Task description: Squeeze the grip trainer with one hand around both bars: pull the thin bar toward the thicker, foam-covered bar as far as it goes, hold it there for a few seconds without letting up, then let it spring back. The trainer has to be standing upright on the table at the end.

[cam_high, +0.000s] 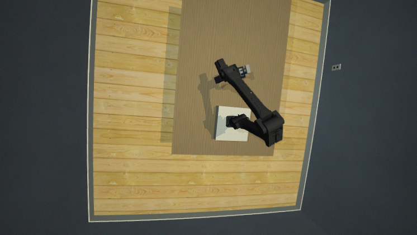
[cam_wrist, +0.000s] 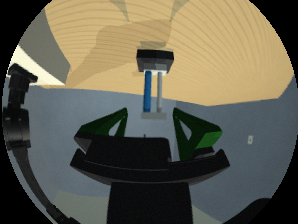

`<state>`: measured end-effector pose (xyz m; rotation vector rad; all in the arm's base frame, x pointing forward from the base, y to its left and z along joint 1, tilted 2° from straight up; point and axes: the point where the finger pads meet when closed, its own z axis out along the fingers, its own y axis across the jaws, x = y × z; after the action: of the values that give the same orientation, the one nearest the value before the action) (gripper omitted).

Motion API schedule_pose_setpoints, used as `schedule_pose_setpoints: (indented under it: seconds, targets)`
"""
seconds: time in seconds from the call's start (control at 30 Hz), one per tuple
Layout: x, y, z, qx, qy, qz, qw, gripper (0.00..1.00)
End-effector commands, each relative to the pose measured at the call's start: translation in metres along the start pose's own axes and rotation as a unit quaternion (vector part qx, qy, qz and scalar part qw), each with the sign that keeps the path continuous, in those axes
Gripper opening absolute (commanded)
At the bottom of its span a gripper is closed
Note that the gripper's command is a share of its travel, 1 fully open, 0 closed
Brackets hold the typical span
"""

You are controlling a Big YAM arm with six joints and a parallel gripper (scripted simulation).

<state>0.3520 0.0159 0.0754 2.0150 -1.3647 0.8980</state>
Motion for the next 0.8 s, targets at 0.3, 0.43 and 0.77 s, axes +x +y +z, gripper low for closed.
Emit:
schedule_pose_setpoints:
  seconds: [0.3, 0.43, 0.77]
  targets:
    - [0.018, -0.022, -0.038, 0.023, -0.003, 0.045, 0.999, 0.76]
    - [0.019, -0.021, -0.038, 0.02, -0.003, 0.047, 0.999, 0.76]
    - [0.02, -0.021, -0.037, 0.019, -0.003, 0.048, 0.999, 0.76]
